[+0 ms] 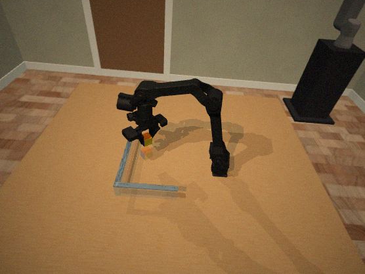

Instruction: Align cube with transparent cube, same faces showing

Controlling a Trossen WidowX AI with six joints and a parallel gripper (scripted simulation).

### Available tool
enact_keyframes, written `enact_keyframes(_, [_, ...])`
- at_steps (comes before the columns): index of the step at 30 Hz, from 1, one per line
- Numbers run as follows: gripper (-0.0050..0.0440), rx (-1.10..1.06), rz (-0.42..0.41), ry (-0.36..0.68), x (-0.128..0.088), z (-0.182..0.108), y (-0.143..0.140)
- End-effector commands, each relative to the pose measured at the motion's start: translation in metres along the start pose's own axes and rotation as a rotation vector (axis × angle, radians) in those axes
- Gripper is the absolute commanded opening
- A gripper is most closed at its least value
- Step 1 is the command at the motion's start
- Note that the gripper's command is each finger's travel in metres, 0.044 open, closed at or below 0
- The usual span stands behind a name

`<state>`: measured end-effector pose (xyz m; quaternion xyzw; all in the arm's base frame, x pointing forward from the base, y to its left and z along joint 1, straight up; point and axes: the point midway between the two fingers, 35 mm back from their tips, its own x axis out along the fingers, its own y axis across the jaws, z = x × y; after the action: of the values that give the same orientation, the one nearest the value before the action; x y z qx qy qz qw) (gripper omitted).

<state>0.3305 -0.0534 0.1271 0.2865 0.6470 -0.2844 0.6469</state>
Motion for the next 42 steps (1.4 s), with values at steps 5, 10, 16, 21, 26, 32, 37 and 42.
enact_keyframes(5, [0.0,0.025,0.016,-0.024,-0.008,0.003,0.001])
enact_keyframes(10, [0.0,0.025,0.016,-0.024,-0.008,0.003,0.001])
enact_keyframes(16, [0.0,0.025,0.016,-0.024,-0.008,0.003,0.001])
enact_keyframes(21, [0.0,0.025,0.016,-0.024,-0.008,0.003,0.001])
enact_keyframes(26, [0.0,0.025,0.016,-0.024,0.017,0.005,0.003])
enact_keyframes(32, [0.0,0.025,0.015,-0.024,0.054,0.005,0.003])
enact_keyframes(37, [0.0,0.025,0.015,-0.024,0.061,0.004,0.002])
enact_keyframes(42, [0.0,0.025,0.015,-0.024,0.062,0.004,0.002])
